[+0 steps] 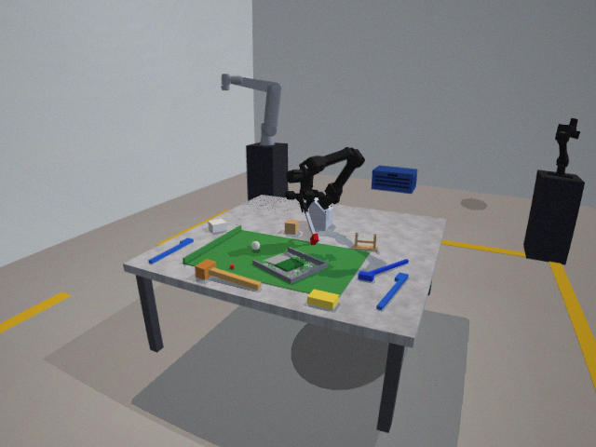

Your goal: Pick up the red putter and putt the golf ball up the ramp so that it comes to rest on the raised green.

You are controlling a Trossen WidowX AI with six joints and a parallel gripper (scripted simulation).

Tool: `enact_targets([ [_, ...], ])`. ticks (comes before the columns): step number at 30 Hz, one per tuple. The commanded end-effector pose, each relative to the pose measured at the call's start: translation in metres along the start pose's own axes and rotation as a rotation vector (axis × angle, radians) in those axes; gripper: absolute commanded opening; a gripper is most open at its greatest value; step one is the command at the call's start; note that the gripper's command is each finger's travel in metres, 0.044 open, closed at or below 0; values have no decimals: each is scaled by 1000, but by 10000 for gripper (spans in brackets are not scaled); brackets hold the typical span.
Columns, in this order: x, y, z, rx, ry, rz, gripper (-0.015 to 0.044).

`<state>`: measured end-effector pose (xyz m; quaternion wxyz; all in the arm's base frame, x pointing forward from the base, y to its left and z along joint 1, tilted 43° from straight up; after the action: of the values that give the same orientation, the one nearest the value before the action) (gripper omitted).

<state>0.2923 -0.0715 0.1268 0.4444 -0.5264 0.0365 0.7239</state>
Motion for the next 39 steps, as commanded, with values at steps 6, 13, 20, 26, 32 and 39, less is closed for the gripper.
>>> enact_targets([
  [6, 8, 59, -42, 383, -12, -26, 0],
  [13, 17, 102, -63, 671, -35, -17, 0],
  [20, 29, 146, -78, 954, -68, -7, 0],
  [26, 32, 156, -80, 1014, -76, -5, 0],
  [32, 35, 156, -80, 1014, -76, -5, 0],
  [39, 64, 155, -78, 1014, -77, -6, 0],
])
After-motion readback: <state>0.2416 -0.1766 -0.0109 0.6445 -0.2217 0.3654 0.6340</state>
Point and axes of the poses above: the point midway between the two fingers, 35 mm back from their tips, its own x axis out along the fingers, its own z axis across the jaws, y = z × x, the point moved 9 cm from there along -x, back along the fingers, and after that the axes turned 7 degrees about -x, right-handed, at the moved point
